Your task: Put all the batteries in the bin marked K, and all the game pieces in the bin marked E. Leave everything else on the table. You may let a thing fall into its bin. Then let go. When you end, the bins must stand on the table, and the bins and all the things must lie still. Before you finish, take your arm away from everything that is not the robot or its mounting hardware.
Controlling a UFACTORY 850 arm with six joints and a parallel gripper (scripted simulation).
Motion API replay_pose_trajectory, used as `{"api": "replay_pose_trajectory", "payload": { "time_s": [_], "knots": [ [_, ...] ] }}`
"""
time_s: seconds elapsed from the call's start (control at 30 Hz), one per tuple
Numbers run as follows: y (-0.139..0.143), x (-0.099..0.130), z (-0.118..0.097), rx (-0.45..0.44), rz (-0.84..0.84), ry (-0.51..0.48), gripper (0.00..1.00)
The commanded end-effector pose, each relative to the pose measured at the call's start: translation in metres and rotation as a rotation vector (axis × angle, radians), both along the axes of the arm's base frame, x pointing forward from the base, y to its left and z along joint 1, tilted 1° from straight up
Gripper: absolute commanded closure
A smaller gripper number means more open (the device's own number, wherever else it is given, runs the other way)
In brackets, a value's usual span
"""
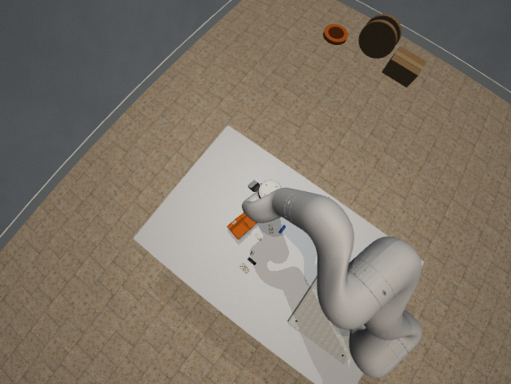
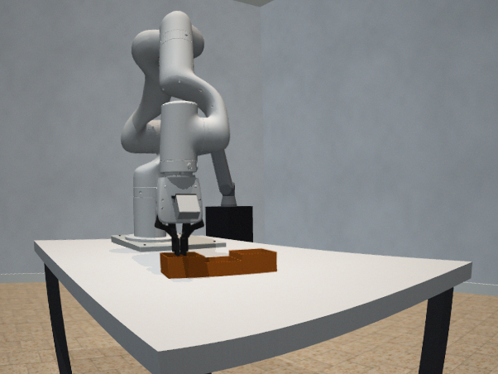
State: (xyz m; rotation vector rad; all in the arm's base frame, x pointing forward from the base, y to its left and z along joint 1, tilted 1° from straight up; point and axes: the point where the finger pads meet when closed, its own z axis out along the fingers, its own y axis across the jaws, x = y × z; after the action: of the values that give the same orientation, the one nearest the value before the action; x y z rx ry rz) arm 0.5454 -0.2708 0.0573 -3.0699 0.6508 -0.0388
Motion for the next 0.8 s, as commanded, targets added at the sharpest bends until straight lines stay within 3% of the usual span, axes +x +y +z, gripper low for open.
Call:
{"api": "replay_pose_trajectory", "payload": {
  "time_s": [0.0, 0.17, 0.27, 0.77],
  "knots": [
    [-0.001, 0.001, 0.013, -0.001, 0.0, -0.003, 0.93],
    [0.0, 0.0, 0.032, -0.001, 0.0, -0.003, 0.93],
    [0.0, 0.0, 0.032, -0.001, 0.0, -0.003, 0.93],
    [0.056, 0.032, 0.033, -0.001, 0.0, -0.003, 0.93]
  ]
}}
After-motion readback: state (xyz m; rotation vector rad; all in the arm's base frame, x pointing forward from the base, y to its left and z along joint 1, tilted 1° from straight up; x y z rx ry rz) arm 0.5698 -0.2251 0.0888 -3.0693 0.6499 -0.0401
